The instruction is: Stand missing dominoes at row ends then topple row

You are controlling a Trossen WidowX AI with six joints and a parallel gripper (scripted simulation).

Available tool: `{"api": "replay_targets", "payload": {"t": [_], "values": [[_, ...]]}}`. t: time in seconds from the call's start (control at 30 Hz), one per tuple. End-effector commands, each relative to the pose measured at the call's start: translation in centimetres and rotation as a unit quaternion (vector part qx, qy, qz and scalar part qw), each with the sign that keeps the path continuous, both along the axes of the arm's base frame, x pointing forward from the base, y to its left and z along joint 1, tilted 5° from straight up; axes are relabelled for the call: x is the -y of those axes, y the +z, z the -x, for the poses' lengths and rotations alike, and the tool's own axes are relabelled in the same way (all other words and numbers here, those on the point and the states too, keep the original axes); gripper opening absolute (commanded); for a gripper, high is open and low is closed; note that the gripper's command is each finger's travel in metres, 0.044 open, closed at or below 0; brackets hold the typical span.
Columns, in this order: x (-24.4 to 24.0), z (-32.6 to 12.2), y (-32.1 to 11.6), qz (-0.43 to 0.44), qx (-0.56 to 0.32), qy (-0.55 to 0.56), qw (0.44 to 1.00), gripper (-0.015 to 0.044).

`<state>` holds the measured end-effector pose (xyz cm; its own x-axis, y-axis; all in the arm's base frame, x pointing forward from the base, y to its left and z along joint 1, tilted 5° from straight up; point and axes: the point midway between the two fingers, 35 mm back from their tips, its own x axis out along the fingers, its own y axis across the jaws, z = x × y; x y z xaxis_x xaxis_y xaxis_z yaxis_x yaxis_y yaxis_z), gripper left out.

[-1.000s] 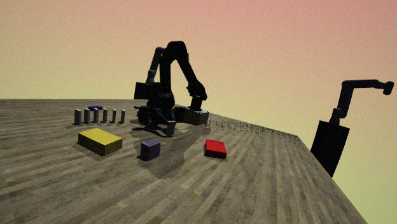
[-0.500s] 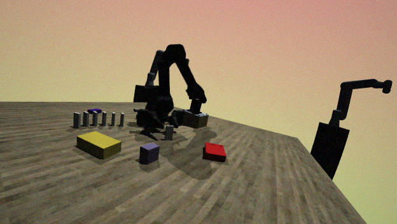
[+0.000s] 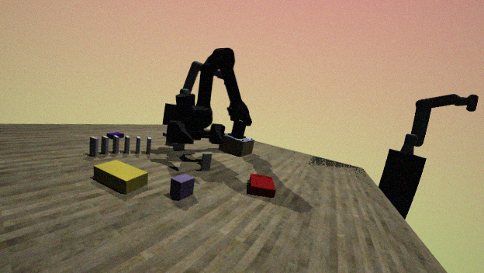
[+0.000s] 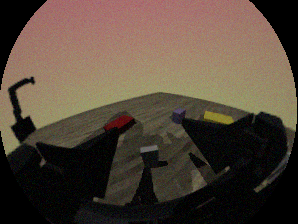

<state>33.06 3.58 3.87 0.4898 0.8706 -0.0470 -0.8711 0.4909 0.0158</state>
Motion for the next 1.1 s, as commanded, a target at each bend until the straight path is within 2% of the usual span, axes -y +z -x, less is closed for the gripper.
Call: {"api": "replay_targets", "payload": {"t": [0.0,0.1,0.23,0.37,0.5,0.6,0.77,1.07], "values": [[-0.1,0.6,1.4,-0.002,-0.003,0.003,1.000,0.0440],[-0.1,0.3,1.4,-0.001,-0.005,0.001,1.000,0.0440],[-0.5,-3.9,0.9,0.031,-0.051,-0.043,0.997,0.0440],[-1.3,-7.3,0.0,0.097,-0.116,-0.084,0.985,0.0440],[-2.2,-8.7,-0.4,0.191,-0.182,-0.104,0.959,0.0440],[-2.8,-8.4,-0.2,0.276,-0.226,-0.102,0.929,0.0440],[-3.2,-7.9,1.6,0.383,-0.234,-0.096,0.889,0.0440],[-2.8,-3.1,4.2,0.524,-0.288,-0.035,0.801,0.0440]]}}
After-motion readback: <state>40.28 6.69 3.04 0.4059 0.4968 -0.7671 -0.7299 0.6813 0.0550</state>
